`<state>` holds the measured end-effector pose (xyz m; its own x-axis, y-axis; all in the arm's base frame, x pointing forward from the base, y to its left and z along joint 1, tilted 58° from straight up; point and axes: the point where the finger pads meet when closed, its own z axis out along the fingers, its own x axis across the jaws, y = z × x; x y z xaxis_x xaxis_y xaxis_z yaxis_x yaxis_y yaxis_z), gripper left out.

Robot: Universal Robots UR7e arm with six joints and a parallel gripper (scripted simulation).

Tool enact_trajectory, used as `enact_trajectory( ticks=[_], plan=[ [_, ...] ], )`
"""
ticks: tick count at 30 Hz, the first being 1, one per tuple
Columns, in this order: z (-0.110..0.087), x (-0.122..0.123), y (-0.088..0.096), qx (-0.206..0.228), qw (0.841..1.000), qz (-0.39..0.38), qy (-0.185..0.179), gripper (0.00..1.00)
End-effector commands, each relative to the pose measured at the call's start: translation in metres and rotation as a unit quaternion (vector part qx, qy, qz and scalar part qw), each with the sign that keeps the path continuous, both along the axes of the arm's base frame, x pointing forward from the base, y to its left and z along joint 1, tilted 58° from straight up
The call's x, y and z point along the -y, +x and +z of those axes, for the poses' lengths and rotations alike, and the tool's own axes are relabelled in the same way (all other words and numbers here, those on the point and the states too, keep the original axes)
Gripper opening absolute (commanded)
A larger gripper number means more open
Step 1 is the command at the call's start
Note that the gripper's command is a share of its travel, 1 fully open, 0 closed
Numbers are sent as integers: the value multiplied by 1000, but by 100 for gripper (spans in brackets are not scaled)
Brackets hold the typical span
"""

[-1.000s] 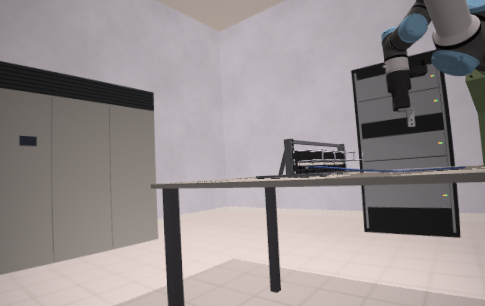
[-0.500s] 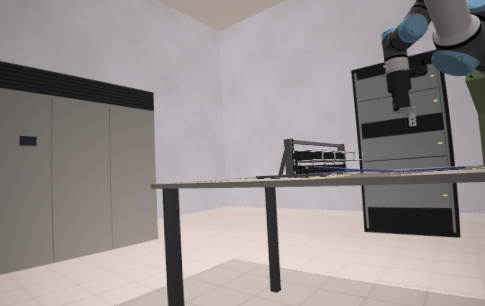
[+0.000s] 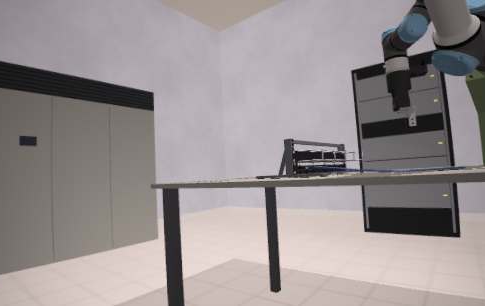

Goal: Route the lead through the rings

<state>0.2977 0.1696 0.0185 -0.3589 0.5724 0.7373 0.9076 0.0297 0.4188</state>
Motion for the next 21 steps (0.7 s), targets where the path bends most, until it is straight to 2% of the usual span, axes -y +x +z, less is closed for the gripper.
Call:
enact_trajectory(
  ticks=[1,21],
  plan=[
    [0,0,0,0,1000,0,0,67],
    [-2,-3,1,0,1000,0,0,67]
  ],
)
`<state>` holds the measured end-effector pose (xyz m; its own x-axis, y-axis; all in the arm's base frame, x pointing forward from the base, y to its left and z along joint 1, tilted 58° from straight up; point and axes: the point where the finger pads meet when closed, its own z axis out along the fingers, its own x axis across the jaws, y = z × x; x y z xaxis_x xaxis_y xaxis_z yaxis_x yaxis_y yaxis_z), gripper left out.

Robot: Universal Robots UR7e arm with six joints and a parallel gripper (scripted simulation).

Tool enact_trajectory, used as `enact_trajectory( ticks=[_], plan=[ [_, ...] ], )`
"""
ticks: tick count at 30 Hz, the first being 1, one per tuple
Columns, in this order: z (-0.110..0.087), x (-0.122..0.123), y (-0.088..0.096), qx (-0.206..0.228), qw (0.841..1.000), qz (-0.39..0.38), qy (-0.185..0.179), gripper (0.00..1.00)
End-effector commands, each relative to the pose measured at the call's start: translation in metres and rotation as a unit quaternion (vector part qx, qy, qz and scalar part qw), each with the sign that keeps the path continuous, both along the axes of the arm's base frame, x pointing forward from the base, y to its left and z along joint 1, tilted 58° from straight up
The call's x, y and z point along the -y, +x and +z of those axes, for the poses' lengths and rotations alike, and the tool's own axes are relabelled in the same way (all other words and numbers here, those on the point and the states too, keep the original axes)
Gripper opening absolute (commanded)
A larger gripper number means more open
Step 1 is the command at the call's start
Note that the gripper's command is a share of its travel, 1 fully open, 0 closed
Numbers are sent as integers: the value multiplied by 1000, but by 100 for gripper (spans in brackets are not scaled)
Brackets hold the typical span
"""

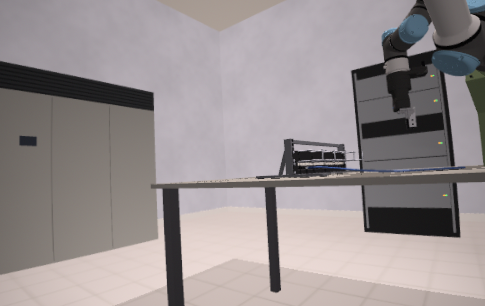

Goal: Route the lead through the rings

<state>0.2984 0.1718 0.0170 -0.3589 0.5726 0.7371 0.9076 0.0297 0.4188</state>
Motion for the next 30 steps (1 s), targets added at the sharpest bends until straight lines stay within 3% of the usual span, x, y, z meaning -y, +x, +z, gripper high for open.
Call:
enact_trajectory(
  ticks=[1,30],
  plan=[
    [-1,-1,0,0,1000,0,0,67],
    [-21,-32,9,0,1000,0,0,67]
  ],
)
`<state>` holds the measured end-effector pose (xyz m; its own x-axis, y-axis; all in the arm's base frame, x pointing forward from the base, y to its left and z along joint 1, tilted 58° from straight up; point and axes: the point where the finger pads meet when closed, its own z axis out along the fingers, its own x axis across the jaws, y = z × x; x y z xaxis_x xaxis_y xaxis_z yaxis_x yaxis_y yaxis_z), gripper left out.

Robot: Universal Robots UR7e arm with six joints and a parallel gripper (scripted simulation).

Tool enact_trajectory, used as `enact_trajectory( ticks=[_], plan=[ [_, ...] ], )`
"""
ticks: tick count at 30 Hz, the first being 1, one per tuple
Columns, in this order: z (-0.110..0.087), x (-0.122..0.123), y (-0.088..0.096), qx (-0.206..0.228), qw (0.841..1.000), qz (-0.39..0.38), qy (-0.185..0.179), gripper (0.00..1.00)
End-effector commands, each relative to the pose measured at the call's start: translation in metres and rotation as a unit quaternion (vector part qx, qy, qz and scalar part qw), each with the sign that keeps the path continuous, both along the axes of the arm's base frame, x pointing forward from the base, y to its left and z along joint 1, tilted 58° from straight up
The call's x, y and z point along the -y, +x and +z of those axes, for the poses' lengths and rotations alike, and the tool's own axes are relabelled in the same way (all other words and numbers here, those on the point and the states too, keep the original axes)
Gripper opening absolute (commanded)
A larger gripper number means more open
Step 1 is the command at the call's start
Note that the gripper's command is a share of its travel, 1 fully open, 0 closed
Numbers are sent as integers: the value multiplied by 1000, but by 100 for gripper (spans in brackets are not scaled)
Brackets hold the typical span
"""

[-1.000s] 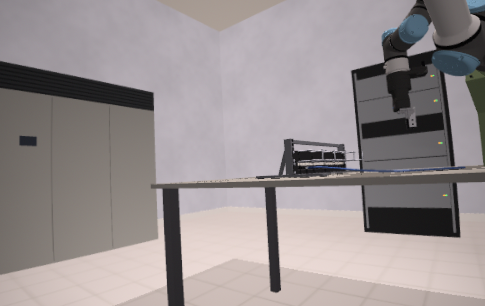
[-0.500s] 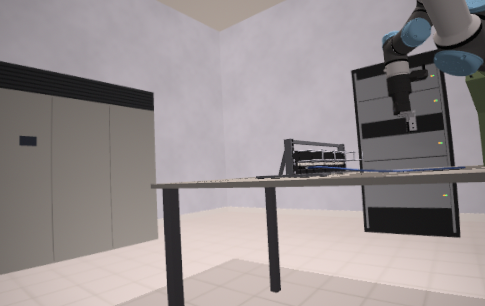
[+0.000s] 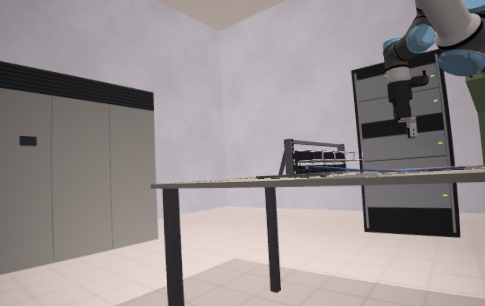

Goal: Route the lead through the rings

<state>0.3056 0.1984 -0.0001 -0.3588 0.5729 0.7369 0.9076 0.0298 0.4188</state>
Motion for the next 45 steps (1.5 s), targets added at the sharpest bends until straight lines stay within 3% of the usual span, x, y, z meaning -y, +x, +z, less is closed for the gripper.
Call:
enact_trajectory(
  ticks=[1,45],
  plan=[
    [-5,-7,2,0,1000,0,0,67],
    [-43,-67,18,0,1000,0,0,67]
  ],
)
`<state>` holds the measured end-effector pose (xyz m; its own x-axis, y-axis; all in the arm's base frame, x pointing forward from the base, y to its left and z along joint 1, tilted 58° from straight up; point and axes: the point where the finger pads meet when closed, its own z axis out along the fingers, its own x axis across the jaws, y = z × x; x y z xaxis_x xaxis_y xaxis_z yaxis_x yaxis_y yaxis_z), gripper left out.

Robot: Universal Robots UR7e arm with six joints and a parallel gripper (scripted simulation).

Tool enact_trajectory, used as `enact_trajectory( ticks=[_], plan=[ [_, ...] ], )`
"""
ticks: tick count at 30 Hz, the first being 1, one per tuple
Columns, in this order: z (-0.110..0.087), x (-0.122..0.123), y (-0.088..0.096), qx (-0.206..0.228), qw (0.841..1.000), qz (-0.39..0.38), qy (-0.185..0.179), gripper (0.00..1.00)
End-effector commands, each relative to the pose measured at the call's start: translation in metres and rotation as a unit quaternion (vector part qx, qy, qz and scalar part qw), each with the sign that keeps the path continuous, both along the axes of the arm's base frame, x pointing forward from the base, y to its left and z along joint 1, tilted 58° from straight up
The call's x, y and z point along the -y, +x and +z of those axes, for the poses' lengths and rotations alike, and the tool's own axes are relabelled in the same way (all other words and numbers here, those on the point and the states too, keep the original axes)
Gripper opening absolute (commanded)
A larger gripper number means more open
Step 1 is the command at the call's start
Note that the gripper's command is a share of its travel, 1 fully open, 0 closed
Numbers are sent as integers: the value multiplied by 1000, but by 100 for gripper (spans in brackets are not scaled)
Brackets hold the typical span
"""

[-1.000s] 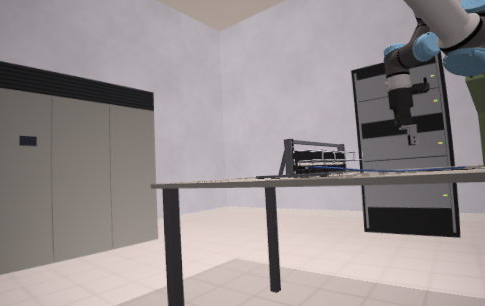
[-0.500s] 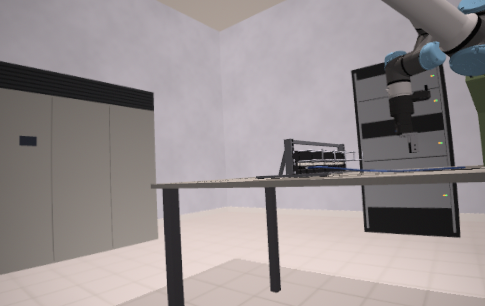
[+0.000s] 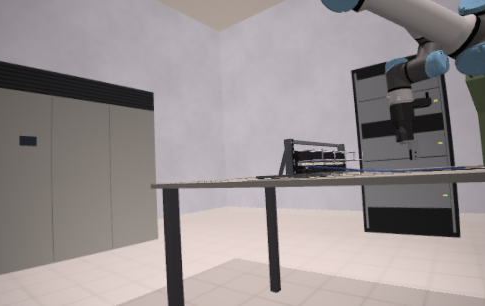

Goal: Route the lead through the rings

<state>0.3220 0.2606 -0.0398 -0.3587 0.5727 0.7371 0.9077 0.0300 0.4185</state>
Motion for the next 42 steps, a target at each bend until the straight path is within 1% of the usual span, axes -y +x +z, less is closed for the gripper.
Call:
enact_trajectory(
  ticks=[1,20,42],
  plan=[
    [-4,-6,2,0,1000,0,0,67],
    [-13,-20,6,0,1000,0,0,67],
    [-14,-22,6,0,1000,0,0,67]
  ],
)
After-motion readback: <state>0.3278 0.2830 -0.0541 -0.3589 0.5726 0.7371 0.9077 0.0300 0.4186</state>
